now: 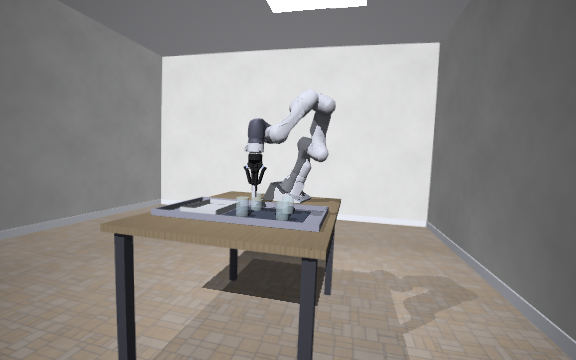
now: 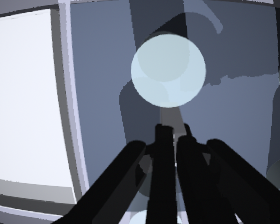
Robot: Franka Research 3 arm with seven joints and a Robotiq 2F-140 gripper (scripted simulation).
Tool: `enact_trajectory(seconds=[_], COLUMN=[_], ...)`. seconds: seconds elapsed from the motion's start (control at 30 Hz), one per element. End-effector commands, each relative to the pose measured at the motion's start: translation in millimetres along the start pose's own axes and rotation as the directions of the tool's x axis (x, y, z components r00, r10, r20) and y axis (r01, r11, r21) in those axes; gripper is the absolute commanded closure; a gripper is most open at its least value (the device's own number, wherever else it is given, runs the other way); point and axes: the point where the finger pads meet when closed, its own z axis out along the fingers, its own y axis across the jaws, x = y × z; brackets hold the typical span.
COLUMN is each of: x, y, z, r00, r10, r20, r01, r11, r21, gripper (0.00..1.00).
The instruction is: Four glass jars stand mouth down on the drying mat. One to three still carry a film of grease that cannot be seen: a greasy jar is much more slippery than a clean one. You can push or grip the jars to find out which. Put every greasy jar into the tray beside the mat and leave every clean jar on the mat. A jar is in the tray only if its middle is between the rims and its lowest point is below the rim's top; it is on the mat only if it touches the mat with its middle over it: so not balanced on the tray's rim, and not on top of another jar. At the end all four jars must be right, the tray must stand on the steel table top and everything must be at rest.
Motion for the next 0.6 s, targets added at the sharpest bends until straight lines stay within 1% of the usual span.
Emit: enact_trajectory(seconds=[0.0, 0.57], x=[0.9, 2.9], y=[-1.3, -1.3], z=[-1.5, -3.1], r00=[1.0, 1.0], r10=[-0.001, -0.001], r20=[0.003, 0.003], r01=[0.001, 0.001], r11=[1.0, 1.0], r21=[0.0, 0.0], gripper=[1.0, 1.0])
